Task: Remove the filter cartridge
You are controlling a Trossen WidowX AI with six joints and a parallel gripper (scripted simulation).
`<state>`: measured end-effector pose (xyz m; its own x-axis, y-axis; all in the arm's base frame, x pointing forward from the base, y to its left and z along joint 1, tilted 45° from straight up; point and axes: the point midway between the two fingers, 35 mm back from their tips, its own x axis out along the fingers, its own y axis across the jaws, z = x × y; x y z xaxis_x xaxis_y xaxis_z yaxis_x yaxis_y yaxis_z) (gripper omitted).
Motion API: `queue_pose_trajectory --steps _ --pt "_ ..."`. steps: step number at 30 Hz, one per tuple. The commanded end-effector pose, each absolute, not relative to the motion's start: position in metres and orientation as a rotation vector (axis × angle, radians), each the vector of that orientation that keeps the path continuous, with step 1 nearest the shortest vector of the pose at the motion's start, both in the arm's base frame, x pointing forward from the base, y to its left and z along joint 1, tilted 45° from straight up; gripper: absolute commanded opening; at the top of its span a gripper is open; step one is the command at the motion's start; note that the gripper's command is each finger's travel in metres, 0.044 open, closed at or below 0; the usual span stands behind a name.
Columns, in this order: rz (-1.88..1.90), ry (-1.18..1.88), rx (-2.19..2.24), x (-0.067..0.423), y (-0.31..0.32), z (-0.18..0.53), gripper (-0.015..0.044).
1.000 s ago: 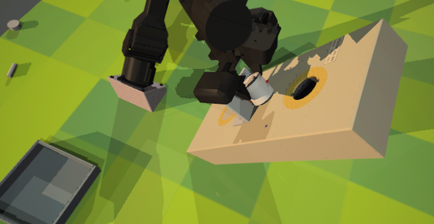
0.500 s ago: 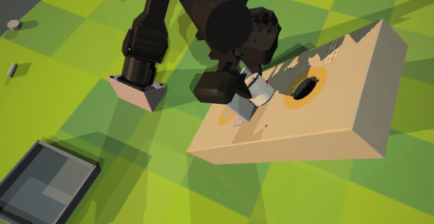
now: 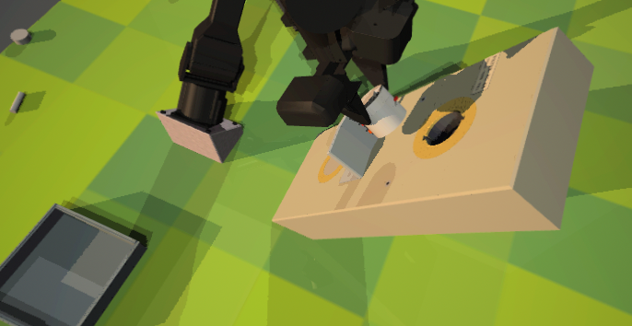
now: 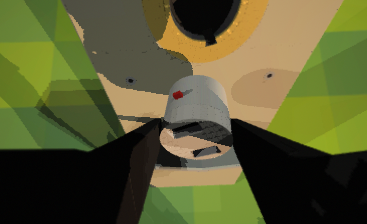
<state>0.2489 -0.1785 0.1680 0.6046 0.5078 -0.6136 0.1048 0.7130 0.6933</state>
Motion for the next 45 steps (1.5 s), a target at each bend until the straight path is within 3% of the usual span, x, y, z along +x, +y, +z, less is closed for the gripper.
queue_pose_trajectory --steps 1,10,32,45 --pt "0.211 0.890 0.765 0.234 -0.196 0.187 0.0000" --pt "0.153 0.872 0.781 0.213 -0.214 0.208 0.0000" --pt "0.246 0.896 0.806 0.216 -0.272 0.135 0.0000" --pt "-0.173 1.129 1.061 0.155 -0.309 0.072 0.0000"
